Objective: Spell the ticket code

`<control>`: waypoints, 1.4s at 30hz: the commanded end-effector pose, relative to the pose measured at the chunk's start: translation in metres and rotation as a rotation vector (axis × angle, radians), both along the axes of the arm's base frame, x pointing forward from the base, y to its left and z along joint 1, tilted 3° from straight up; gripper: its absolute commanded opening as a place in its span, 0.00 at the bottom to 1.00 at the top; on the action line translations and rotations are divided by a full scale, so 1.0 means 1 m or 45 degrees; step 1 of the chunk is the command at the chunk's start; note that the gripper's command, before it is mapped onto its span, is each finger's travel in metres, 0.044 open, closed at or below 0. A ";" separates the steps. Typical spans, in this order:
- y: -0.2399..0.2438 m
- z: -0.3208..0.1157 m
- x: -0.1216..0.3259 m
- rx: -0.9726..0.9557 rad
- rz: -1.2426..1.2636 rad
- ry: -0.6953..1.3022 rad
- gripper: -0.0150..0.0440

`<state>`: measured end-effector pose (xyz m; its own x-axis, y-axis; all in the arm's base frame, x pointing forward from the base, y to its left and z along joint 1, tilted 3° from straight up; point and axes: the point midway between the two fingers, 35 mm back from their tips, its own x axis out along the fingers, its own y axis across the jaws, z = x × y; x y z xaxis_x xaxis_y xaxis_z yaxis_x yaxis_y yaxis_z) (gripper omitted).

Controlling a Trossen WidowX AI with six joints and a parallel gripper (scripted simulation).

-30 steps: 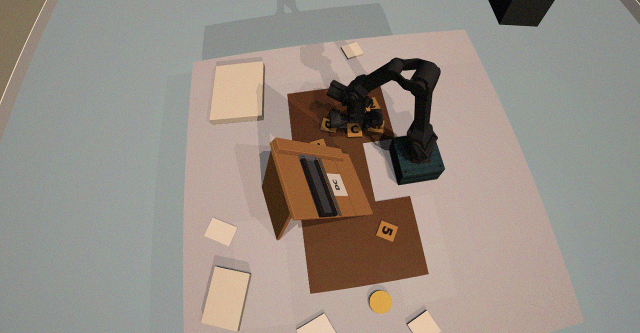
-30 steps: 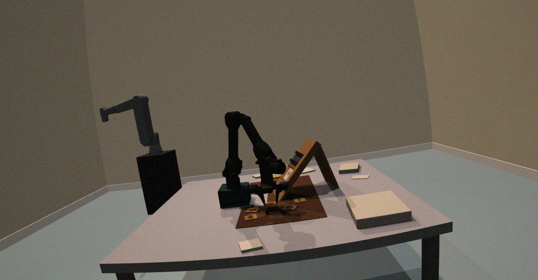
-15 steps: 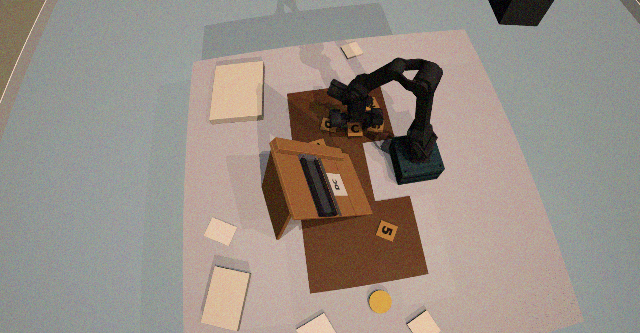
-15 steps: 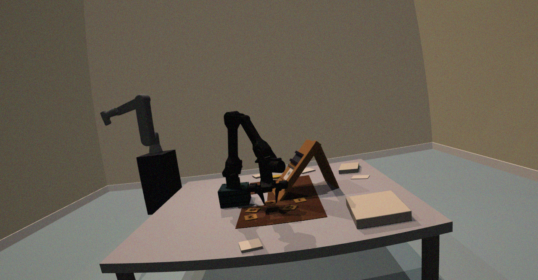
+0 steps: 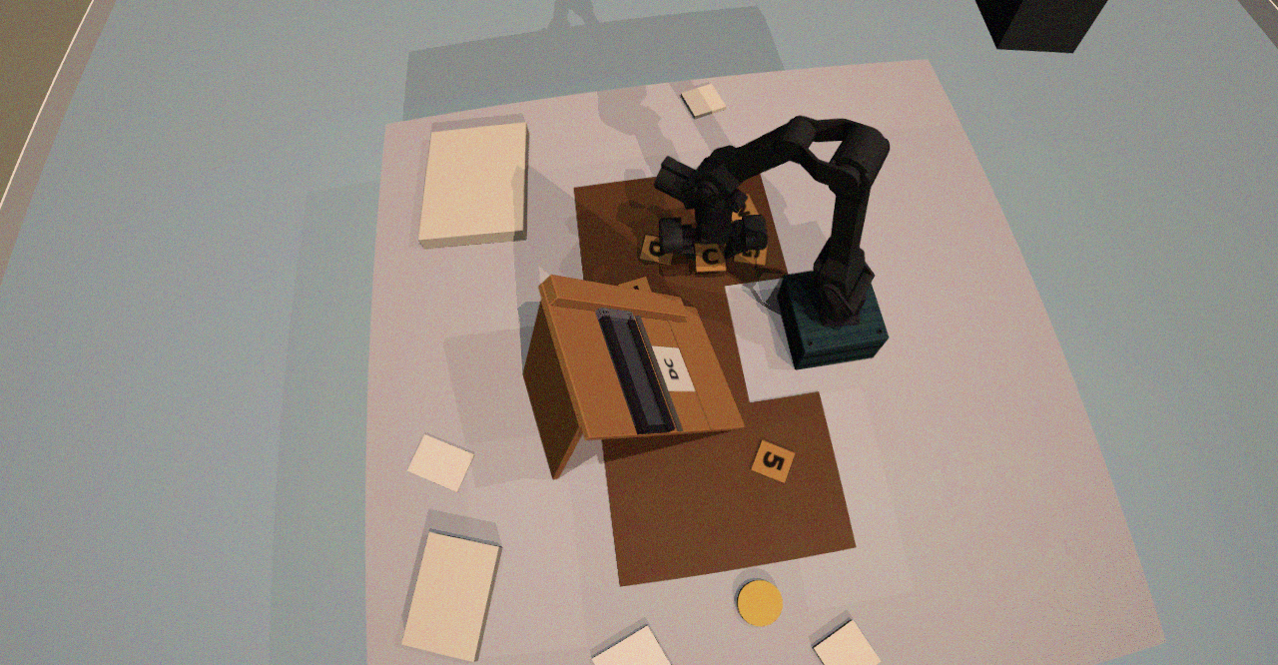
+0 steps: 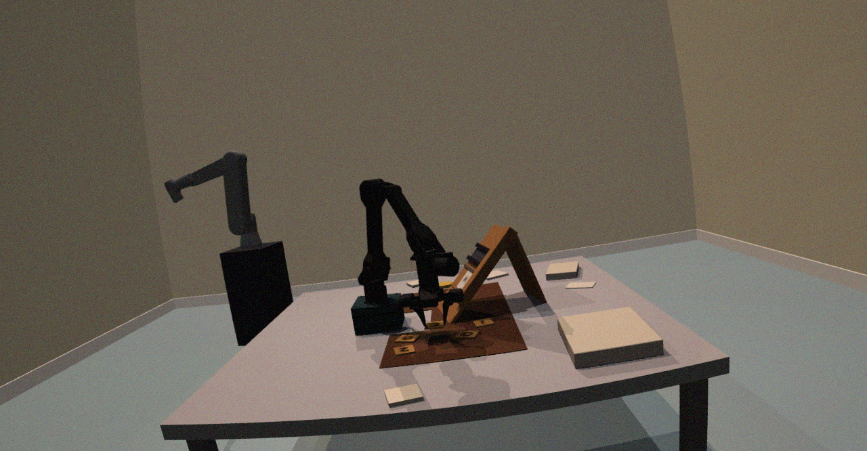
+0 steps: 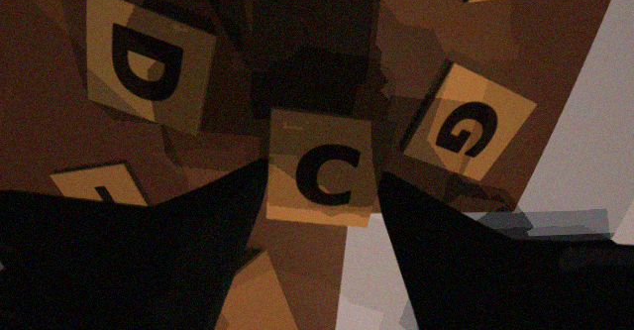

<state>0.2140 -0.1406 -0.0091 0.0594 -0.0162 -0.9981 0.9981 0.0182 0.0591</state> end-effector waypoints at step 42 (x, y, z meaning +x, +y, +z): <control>0.075 0.176 0.148 -0.461 0.336 -0.761 0.25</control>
